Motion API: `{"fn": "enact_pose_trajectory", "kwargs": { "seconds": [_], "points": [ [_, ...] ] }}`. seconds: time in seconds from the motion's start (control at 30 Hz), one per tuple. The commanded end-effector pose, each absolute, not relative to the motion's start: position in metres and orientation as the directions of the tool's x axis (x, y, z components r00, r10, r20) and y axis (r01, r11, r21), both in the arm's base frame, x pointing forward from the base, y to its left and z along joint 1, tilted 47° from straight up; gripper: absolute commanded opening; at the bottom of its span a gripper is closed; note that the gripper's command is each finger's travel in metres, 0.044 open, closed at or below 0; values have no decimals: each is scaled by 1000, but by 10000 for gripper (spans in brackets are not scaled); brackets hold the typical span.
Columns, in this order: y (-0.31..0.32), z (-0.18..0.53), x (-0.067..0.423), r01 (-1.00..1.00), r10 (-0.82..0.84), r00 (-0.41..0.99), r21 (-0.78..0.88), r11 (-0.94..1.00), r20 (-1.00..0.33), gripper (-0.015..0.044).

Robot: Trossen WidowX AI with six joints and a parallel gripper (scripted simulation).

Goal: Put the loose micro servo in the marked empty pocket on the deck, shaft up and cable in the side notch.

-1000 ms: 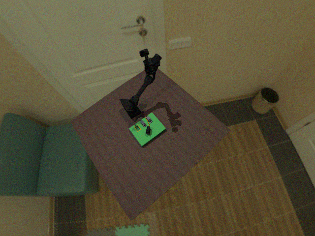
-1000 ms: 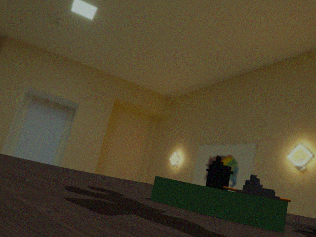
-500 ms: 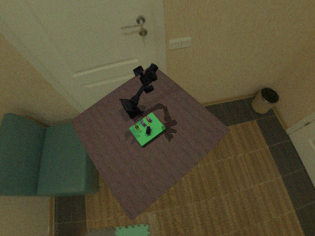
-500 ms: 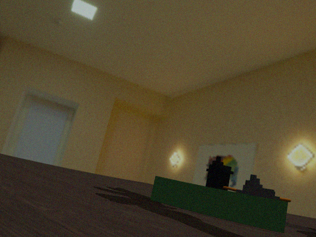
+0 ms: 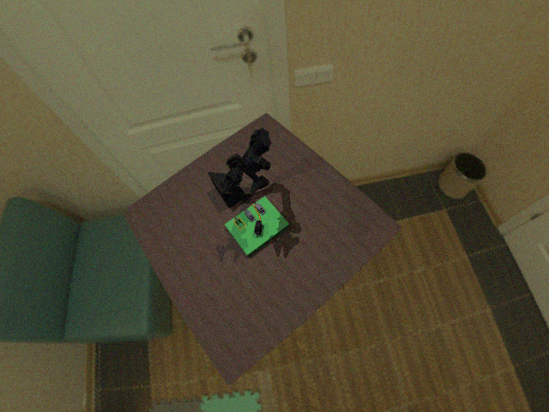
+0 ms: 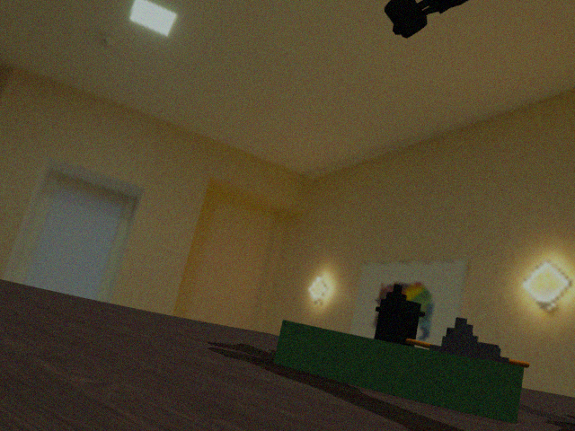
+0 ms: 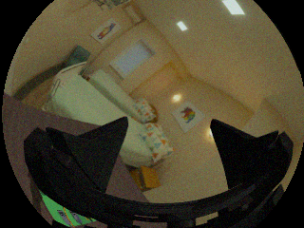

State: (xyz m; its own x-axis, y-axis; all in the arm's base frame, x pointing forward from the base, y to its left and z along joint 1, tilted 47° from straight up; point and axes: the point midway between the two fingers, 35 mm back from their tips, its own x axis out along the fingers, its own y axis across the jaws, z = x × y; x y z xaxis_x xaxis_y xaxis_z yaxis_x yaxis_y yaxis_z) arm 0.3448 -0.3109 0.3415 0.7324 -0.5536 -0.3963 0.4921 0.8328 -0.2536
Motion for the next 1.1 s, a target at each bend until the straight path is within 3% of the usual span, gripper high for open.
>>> {"fn": "enact_pose_trajectory", "kwargs": {
  "seconds": [0.0,0.53,1.07],
  "points": [
    [-297,309,358,441,-467,740,-175,880,-485,440],
    [-211,191,379,296,-59,645,178,938,-762,440],
    [-111,107,356,342,347,388,483,806,-854,440]
  ]
}}
